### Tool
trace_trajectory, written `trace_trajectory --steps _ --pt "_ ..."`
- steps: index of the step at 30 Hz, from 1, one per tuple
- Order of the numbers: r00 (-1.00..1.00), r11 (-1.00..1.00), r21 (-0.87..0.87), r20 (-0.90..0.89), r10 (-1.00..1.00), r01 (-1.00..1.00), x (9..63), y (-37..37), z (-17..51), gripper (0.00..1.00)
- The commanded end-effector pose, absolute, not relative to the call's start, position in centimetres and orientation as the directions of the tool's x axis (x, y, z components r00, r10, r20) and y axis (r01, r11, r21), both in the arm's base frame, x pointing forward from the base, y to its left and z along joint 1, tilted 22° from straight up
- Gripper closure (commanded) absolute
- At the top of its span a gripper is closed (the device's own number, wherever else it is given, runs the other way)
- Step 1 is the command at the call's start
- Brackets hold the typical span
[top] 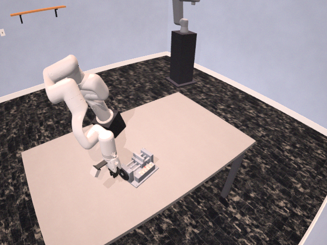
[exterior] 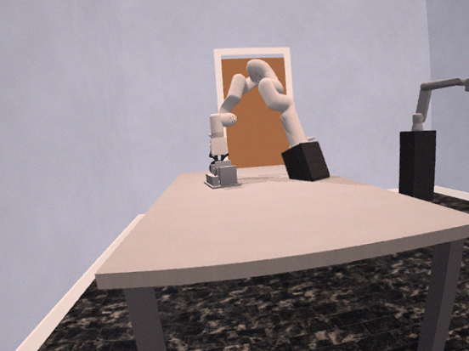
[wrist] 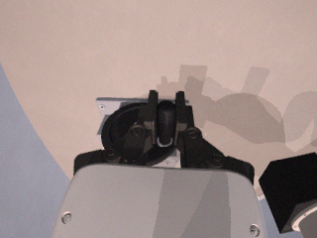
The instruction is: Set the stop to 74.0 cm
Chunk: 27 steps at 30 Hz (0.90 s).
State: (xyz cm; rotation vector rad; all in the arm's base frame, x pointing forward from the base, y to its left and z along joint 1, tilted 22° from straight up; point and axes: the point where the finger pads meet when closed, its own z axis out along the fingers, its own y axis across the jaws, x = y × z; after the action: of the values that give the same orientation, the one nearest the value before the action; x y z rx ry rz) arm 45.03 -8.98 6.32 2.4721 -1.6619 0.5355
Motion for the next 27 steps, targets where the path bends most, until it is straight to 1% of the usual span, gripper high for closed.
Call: trace_trajectory --steps 1,13,27 --pt "0.338 -0.395 -0.103 0.352 -0.873 -0.913 45.4 -8.6 6.9 0.94" --pt "0.338 -0.395 -0.103 0.352 -0.873 -0.913 47.6 -7.3 8.1 0.94" --pt "0.338 -0.395 -0.103 0.352 -0.873 -0.913 50.0 -6.8 7.1 0.94"
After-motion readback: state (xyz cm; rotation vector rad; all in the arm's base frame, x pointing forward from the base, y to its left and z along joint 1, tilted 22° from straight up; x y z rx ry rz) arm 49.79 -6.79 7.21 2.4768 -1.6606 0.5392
